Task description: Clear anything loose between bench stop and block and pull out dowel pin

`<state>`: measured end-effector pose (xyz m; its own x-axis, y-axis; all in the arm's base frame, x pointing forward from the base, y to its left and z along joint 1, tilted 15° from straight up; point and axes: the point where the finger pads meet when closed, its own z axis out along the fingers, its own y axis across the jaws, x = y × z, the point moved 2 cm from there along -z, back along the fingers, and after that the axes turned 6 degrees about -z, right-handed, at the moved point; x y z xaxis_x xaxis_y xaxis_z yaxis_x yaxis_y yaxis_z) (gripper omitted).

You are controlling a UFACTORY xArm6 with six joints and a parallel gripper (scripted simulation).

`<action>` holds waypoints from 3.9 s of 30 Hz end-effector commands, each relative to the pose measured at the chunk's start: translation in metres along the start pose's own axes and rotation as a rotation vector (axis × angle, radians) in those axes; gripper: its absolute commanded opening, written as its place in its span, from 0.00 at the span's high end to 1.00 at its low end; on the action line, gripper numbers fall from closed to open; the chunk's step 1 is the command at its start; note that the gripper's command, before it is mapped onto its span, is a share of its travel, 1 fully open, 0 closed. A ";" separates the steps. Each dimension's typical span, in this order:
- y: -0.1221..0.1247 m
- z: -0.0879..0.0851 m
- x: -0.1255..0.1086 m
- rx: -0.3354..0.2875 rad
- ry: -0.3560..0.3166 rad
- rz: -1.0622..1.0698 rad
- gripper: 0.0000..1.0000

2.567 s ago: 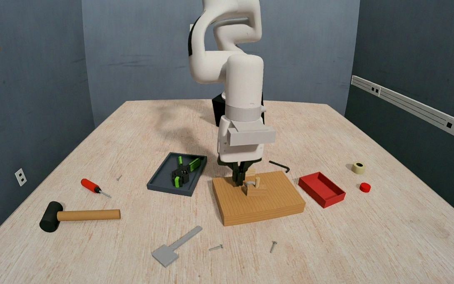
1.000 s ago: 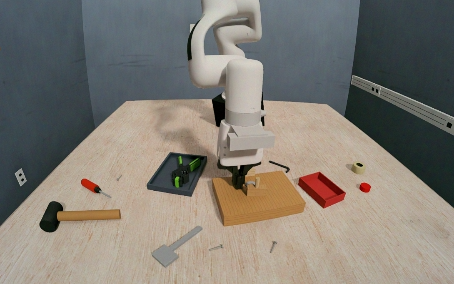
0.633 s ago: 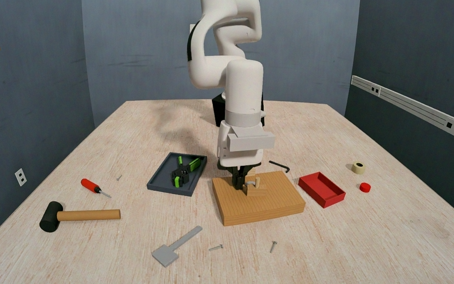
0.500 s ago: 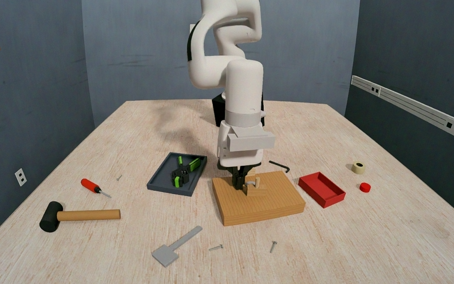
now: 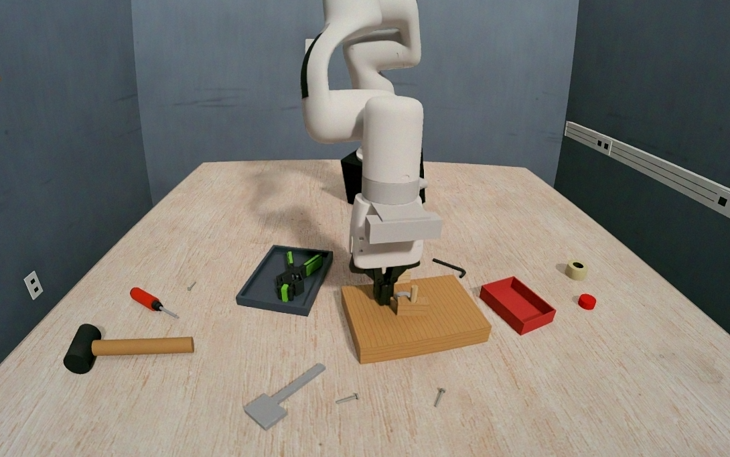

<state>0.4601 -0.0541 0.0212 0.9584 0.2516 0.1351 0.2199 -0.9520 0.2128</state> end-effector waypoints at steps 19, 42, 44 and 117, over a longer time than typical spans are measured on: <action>-0.003 -0.001 0.001 0.000 0.002 0.000 1.00; -0.013 -0.001 0.002 0.000 0.002 0.000 1.00; -0.014 -0.001 0.003 0.000 0.002 0.000 1.00; -0.067 -0.001 0.008 0.000 0.003 0.000 1.00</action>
<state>0.4528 0.0096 0.0084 0.9582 0.2516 0.1359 0.2198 -0.9521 0.2125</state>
